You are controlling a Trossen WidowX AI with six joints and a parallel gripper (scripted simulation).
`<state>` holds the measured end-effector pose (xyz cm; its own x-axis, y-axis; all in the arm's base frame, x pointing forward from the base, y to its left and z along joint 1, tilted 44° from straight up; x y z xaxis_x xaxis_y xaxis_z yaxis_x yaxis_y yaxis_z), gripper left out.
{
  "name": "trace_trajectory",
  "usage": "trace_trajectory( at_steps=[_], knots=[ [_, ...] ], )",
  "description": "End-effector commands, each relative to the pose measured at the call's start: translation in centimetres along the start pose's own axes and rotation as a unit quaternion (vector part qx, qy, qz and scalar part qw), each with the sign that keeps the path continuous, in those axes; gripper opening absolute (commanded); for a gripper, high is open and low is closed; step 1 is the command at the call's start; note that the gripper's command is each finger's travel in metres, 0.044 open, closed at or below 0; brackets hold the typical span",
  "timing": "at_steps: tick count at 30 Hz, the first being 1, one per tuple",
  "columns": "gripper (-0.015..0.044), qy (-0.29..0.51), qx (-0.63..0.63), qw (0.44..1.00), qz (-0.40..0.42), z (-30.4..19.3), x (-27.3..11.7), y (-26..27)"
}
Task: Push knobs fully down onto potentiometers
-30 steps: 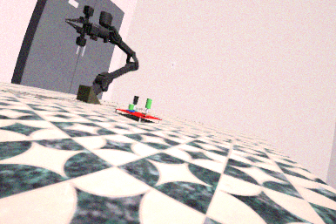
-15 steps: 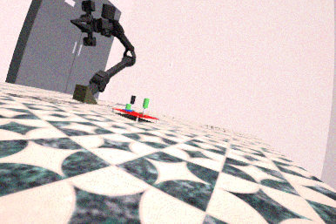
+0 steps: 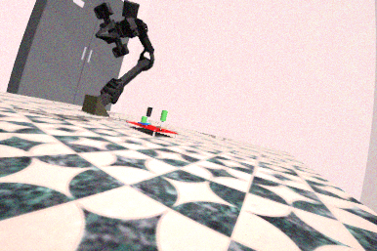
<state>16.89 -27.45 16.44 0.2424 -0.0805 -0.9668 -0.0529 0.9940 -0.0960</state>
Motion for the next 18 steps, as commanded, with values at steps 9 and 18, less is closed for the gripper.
trace_trajectory(
  at_steps=[9,18],
  knots=[
    [0.0000,-0.001,0.111,0.987,0.116,5.1,1.5,1.8],
    [0.0000,0.037,0.205,0.957,0.202,8.7,2.4,3.8]
  ],
)
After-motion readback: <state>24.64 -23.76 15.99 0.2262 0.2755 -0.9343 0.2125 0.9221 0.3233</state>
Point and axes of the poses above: the point midway between the two fingers, 35 mm back from their tips, its own x axis out along the fingers, its own y axis across the jaws, z = x × y, the point moved 10 cm from there along -x, back along the fingers, and after that the axes turned 10 degrees about -x, right-handed, at the moved point
